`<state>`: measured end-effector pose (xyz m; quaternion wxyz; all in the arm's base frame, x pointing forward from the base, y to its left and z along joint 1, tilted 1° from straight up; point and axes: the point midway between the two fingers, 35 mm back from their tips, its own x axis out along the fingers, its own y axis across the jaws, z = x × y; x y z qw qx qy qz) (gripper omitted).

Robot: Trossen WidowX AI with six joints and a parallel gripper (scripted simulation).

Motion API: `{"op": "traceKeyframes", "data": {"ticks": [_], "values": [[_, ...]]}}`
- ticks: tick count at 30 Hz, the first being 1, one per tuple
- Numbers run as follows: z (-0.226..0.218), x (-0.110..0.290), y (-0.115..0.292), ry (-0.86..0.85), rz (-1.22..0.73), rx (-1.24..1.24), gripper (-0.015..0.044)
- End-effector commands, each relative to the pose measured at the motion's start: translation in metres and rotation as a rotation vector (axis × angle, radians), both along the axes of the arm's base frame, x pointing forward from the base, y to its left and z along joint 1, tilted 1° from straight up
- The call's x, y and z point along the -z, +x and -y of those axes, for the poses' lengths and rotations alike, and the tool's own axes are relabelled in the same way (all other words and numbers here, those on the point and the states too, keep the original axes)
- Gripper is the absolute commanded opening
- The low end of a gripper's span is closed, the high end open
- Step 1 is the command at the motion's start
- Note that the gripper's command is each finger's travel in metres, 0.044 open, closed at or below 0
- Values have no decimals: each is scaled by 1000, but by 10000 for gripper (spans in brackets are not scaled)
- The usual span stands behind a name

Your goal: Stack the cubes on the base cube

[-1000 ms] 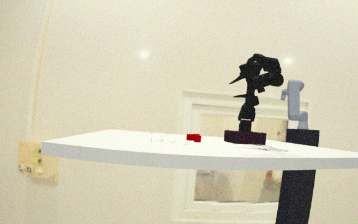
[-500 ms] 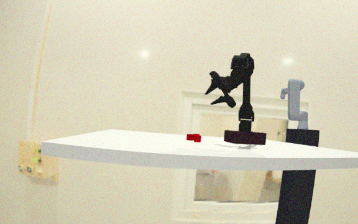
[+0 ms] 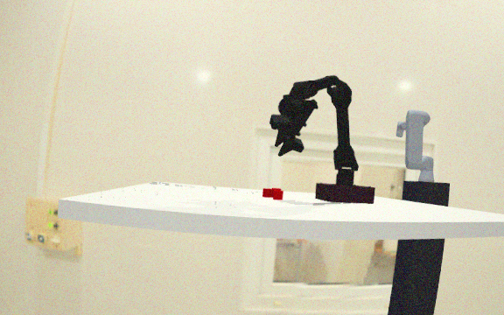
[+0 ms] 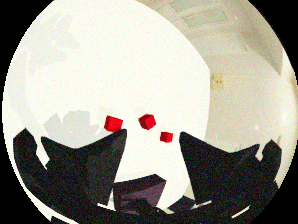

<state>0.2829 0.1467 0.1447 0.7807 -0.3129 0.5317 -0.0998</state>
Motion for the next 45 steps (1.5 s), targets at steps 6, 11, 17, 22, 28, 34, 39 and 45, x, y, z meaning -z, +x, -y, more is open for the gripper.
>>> {"op": "traceKeyframes", "data": {"ticks": [6,11,17,22,28,34,39,45], "values": [[60,15,14,184,-12,370,265],[90,22,17,278,-7,568,265],[126,29,17,389,9,805,265],[154,34,14,482,30,1004,265],[186,38,9,594,65,1240,265],[217,42,0,707,111,1474,265],[238,43,-7,789,149,1636,265],[242,43,-9,803,156,1665,265]]}}
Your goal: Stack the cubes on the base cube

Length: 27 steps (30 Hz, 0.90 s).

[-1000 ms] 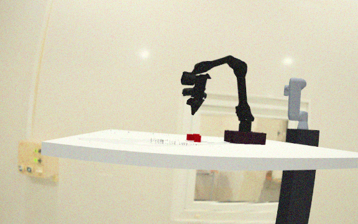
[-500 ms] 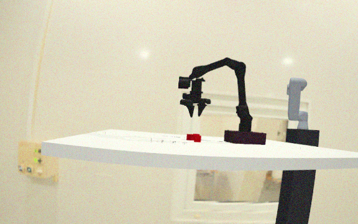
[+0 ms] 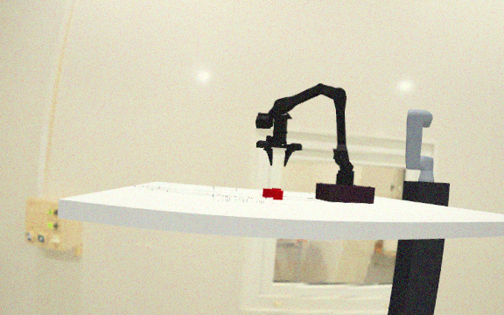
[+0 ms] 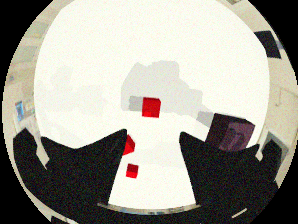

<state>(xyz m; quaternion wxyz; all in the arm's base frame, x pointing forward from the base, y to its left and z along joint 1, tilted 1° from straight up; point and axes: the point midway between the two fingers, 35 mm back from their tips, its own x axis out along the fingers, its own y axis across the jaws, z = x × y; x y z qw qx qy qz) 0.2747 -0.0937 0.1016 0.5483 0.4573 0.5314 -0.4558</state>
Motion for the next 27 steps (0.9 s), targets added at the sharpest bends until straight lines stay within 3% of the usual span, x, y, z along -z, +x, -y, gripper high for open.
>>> {"op": "traceKeyframes", "data": {"ticks": [1,4,11,27], "values": [[1,0,-1,15,10,28,265],[1,6,0,15,10,28,265],[1,61,1,15,9,28,265],[1,82,2,15,9,28,265]]}}
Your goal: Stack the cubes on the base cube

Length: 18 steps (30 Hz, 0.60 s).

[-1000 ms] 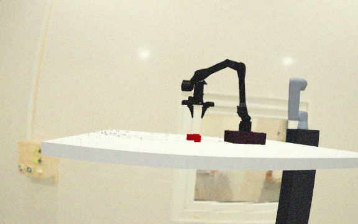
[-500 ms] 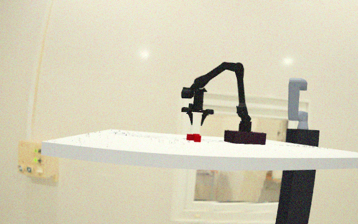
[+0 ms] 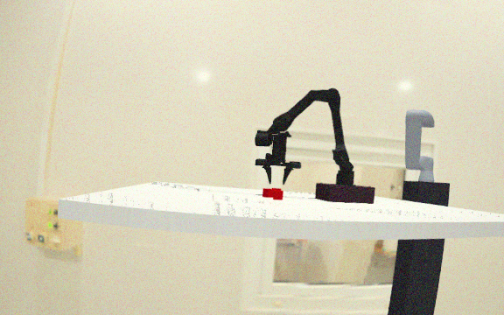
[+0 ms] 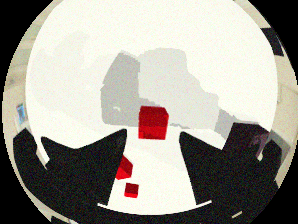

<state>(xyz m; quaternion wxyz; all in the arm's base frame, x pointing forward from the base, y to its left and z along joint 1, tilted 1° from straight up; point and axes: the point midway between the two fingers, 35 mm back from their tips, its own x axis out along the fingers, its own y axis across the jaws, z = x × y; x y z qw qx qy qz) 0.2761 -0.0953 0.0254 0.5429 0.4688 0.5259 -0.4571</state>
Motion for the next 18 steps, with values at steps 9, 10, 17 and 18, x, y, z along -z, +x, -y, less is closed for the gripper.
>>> {"op": "traceKeyframes", "data": {"ticks": [9,10,17,18], "values": [[-1,20,1,4,0,5,265],[-1,22,1,4,0,5,265],[-1,33,1,4,-1,5,265],[-1,34,1,4,-1,5,265]]}}
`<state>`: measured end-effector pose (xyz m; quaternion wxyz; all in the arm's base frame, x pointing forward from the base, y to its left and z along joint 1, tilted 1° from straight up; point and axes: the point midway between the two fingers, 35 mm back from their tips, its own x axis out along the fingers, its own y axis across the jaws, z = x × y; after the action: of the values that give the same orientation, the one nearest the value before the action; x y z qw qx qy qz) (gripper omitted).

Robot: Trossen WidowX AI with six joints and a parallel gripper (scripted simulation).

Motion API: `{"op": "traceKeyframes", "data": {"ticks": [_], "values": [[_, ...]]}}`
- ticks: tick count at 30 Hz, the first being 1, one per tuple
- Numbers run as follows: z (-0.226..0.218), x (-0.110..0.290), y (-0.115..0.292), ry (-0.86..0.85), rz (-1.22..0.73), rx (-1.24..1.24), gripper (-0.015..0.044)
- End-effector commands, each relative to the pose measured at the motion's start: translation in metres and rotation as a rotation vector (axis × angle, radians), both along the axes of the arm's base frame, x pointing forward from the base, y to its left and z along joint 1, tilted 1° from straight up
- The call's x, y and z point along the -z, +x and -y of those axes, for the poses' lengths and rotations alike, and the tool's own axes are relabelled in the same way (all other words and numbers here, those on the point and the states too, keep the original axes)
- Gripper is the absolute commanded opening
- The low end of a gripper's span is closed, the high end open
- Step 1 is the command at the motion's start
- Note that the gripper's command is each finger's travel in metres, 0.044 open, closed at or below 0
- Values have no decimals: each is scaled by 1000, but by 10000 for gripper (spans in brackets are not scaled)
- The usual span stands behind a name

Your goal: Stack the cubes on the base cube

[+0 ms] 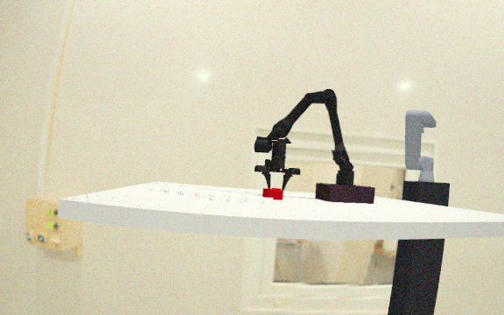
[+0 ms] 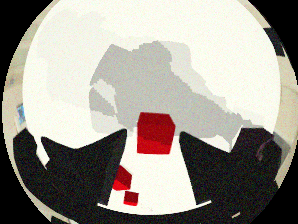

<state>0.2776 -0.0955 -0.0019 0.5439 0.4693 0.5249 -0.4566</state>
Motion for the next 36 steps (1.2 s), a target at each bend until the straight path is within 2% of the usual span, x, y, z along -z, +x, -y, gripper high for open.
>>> {"op": "traceKeyframes", "data": {"ticks": [1,7,13,36], "values": [[-1,7,-1,5,-4,5,265],[-1,7,-1,5,-4,5,107],[-1,2,0,5,-4,5,105],[1,-69,2,5,-3,5,105]]}}
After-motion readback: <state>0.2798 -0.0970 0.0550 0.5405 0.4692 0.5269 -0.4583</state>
